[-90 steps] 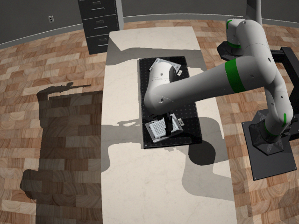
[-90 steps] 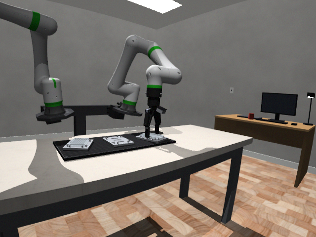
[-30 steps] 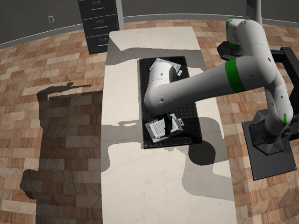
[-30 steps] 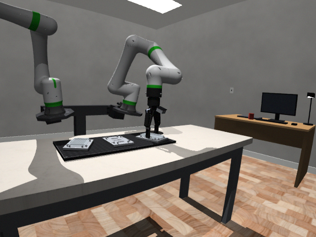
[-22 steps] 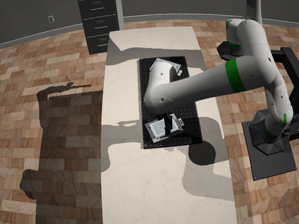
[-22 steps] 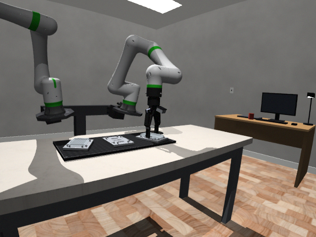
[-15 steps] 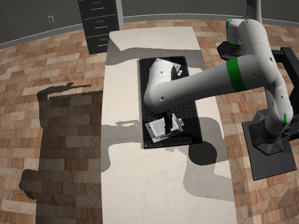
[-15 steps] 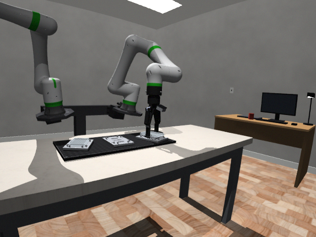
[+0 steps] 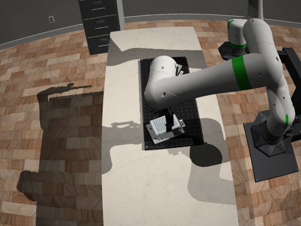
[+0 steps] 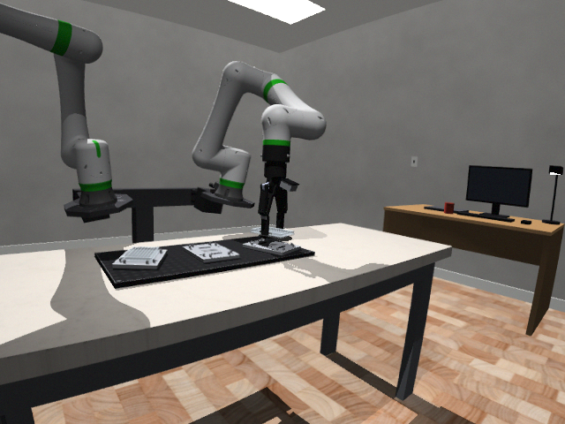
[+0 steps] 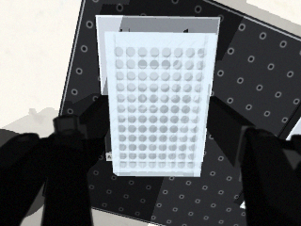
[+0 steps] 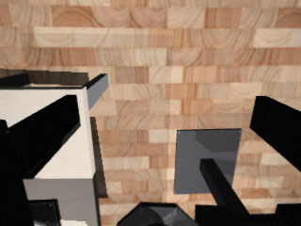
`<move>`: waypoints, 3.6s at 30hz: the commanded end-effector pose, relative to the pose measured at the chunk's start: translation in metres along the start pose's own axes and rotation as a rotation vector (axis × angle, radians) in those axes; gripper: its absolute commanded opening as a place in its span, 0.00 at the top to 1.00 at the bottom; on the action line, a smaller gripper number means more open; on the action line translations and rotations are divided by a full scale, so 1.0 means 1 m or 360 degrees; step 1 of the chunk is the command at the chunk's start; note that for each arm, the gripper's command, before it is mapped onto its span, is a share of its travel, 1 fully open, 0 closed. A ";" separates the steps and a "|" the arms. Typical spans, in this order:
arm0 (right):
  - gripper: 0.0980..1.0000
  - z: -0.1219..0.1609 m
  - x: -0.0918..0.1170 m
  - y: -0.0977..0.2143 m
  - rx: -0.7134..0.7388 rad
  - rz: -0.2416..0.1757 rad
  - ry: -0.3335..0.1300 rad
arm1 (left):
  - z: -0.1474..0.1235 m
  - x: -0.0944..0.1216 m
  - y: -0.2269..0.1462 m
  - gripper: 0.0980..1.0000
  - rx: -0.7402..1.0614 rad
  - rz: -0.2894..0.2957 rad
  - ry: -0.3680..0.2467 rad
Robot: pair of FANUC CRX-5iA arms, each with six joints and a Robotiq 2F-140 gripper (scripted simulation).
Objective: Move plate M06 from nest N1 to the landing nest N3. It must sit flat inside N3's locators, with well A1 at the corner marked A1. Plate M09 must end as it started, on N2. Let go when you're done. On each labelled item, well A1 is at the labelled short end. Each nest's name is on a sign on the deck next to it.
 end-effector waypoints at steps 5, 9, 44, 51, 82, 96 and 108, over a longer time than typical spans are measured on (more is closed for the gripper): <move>0.00 0.000 0.001 0.000 0.0000 0.0000 0.0003 | 0.001 0.009 0.000 0.43 0.0000 -0.0002 0.0003; 0.00 0.000 0.001 0.000 0.0000 0.0000 0.0003 | 0.001 0.010 0.000 0.43 0.0000 -0.0002 0.0003; 0.00 0.000 0.001 0.000 0.0000 0.0000 0.0003 | 0.001 0.010 0.000 0.43 0.0000 -0.0002 0.0003; 0.00 0.000 0.001 0.000 0.0000 0.0000 0.0003 | 0.001 0.010 0.000 0.43 -0.0183 -0.0002 0.0003; 0.00 0.000 0.001 0.000 0.0000 0.0000 0.0003 | -0.005 0.010 0.017 0.43 -0.0550 -0.0002 0.0003; 0.00 0.000 0.001 0.000 0.0000 0.0000 0.0003 | -0.026 0.010 0.078 0.43 -0.0550 -0.0002 0.0003; 0.00 0.000 0.001 0.000 0.0000 0.0000 0.0003 | -0.052 0.010 0.155 0.43 -0.0550 -0.0002 0.0003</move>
Point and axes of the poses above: on each arm, the point where the finger pads meet when closed, its own x axis back along the fingers, its own y axis across the jaws, z = x × y, the point moved 3 cm from there along x, back along the fingers, and after that the axes turned 7 degrees about -x, right-handed, at the moved point
